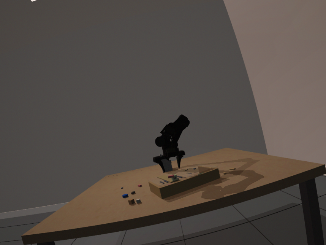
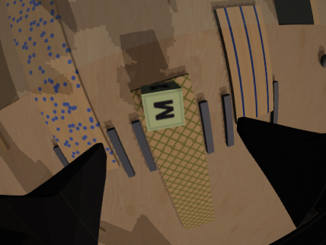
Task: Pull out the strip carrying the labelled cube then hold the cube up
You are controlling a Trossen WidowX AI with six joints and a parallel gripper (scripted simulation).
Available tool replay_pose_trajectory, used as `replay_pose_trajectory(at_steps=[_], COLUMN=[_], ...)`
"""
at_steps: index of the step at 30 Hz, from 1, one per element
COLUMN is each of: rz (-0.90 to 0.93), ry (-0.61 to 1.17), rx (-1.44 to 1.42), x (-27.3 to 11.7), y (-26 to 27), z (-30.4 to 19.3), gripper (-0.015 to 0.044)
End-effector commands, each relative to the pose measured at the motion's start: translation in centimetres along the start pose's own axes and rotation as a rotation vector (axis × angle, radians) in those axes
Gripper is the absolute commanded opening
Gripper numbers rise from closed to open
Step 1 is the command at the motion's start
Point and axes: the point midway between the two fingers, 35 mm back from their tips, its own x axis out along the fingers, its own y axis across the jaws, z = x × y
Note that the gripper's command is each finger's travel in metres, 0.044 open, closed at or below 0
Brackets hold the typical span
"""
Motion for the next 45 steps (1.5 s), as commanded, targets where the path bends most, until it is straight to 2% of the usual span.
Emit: replay_pose_trajectory(at_steps=[1,6,7,38,42,45], rz=[0.004,0.004,0.004,0.007,0.000,0.000], ry=[-0.003,-0.003,-0.003,-0.003,-0.003,-0.003], rx=[0.006,0.006,0.006,0.005,-0.004,-0.004], x=[0.0,0.8,0.9,5.4,5.2,5.2], y=[0.0,0.0,0.0,0.1,0.2,0.2], z=[0.7,0.7,0.7,0.7,0.9,0.9], gripper=[0.0387,0.0256,0.0250,0.0250,0.0145,0.0125])
